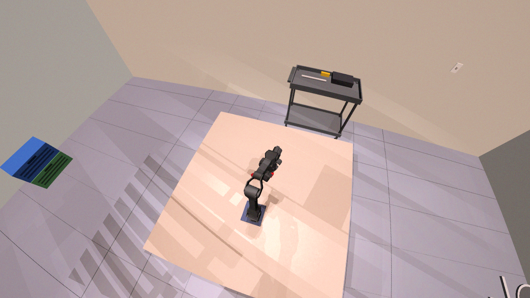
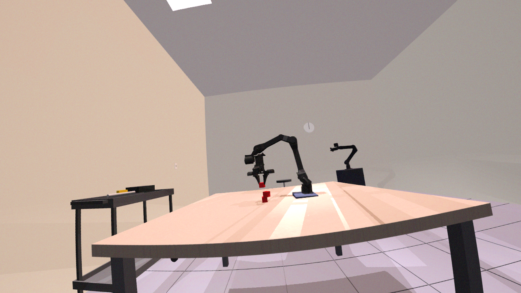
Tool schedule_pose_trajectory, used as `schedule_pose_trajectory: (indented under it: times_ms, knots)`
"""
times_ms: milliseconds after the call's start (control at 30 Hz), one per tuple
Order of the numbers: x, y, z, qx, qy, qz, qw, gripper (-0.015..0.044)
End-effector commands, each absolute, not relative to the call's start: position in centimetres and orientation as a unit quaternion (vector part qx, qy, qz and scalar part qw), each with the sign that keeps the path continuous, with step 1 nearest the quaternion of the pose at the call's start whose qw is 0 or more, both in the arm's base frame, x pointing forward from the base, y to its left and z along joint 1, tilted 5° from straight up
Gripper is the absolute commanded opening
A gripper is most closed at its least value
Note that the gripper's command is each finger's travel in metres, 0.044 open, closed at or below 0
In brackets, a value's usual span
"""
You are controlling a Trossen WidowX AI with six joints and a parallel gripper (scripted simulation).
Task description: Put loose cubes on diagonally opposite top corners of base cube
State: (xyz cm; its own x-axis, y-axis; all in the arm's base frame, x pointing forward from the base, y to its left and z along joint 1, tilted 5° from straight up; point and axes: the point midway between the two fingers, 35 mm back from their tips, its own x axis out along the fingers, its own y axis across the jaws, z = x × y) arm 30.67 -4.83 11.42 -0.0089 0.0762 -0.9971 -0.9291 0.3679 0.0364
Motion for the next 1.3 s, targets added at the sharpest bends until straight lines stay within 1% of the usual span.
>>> schedule_pose_trajectory:
  times_ms: [0, 300, 800, 1267]
  knots:
    - [30.5, -5.0, 13.3, -0.378, 0.57, 0.418, 0.598, 0.0105]
    - [30.4, -4.8, 14.1, -0.365, 0.579, 0.405, 0.606, 0.0105]
    - [30.9, -2.8, 13.9, -0.218, 0.655, 0.265, 0.673, 0.0105]
    - [31.2, -0.8, 13.8, -0.071, 0.696, 0.122, 0.704, 0.0105]
